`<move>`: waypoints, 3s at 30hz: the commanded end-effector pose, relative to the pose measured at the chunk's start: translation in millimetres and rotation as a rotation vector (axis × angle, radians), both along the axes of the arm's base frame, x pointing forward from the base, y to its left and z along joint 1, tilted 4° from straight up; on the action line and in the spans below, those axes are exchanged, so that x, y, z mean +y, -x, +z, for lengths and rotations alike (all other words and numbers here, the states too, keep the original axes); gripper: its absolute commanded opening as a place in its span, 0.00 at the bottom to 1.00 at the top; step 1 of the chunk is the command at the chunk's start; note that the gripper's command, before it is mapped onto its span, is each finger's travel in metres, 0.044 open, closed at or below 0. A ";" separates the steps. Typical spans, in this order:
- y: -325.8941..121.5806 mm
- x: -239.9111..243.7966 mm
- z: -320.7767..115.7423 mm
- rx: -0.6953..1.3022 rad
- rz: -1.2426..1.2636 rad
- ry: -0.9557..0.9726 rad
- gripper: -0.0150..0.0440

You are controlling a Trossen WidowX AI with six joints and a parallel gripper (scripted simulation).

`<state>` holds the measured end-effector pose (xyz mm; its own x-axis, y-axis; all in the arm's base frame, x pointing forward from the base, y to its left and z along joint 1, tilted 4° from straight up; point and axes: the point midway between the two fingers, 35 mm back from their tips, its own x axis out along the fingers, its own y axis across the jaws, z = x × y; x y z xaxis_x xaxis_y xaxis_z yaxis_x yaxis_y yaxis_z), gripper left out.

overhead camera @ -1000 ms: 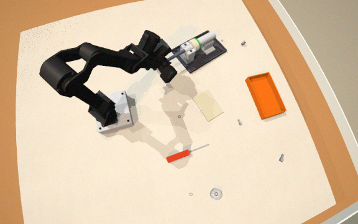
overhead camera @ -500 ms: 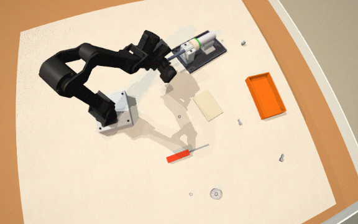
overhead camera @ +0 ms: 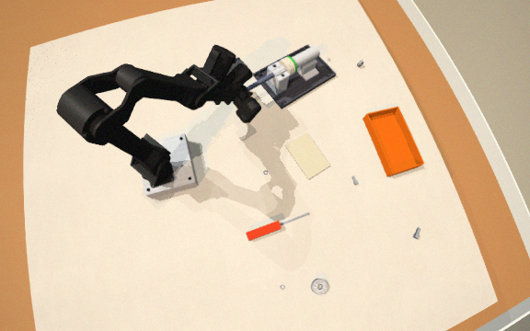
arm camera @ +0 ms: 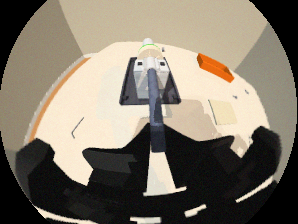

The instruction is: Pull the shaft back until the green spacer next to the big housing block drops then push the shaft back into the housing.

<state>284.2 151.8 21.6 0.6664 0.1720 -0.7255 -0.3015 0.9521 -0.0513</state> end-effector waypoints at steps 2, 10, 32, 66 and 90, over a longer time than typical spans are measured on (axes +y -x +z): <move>0.5 -0.8 0.3 -0.002 -0.006 0.000 0.25; 1.3 -1.0 0.3 -0.002 -0.006 0.000 0.25; 3.5 -1.7 0.3 -0.002 -0.006 0.000 0.25; 6.9 -2.7 0.3 -0.001 -0.006 0.000 0.25; 9.2 -3.4 0.4 -0.001 -0.006 0.000 0.25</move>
